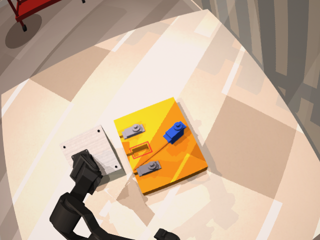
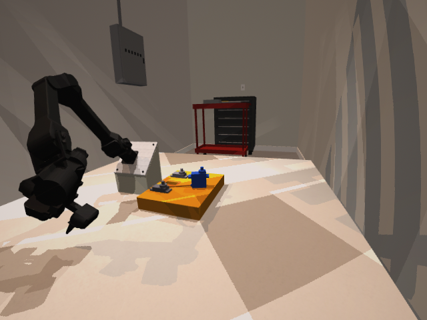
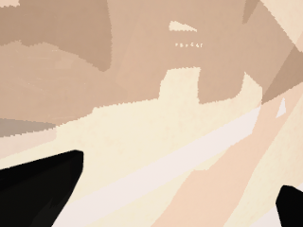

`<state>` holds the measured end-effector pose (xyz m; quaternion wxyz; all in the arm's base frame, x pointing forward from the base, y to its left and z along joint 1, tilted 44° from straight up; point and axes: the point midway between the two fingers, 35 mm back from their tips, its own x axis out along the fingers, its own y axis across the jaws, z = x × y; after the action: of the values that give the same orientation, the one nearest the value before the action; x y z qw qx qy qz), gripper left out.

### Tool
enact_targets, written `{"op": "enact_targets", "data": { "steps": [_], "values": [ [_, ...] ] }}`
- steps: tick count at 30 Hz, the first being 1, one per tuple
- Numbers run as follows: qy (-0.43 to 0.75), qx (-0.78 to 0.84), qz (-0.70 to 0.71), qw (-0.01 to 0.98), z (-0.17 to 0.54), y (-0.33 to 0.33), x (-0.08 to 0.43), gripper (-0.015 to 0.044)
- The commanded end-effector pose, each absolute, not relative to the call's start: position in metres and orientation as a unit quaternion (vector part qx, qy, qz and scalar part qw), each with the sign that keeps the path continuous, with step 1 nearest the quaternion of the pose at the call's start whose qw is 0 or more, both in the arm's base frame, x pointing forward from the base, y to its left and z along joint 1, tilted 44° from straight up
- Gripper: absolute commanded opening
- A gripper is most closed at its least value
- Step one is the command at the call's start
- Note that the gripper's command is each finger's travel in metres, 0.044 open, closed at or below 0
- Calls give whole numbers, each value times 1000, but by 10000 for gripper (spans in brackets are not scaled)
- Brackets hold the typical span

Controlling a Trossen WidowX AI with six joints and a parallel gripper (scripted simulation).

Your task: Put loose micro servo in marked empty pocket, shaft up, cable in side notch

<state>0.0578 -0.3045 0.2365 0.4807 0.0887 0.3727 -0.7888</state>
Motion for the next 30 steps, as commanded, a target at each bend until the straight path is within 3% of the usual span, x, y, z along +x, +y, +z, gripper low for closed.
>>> {"op": "enact_targets", "data": {
  "steps": [1, 16, 30],
  "values": [
    [408, 73, -752, 512, 223, -302, 88, 440],
    [532, -24, -583, 614, 165, -251, 208, 440],
    [607, -122, -433, 656, 114, -169, 278, 440]
  ]
}}
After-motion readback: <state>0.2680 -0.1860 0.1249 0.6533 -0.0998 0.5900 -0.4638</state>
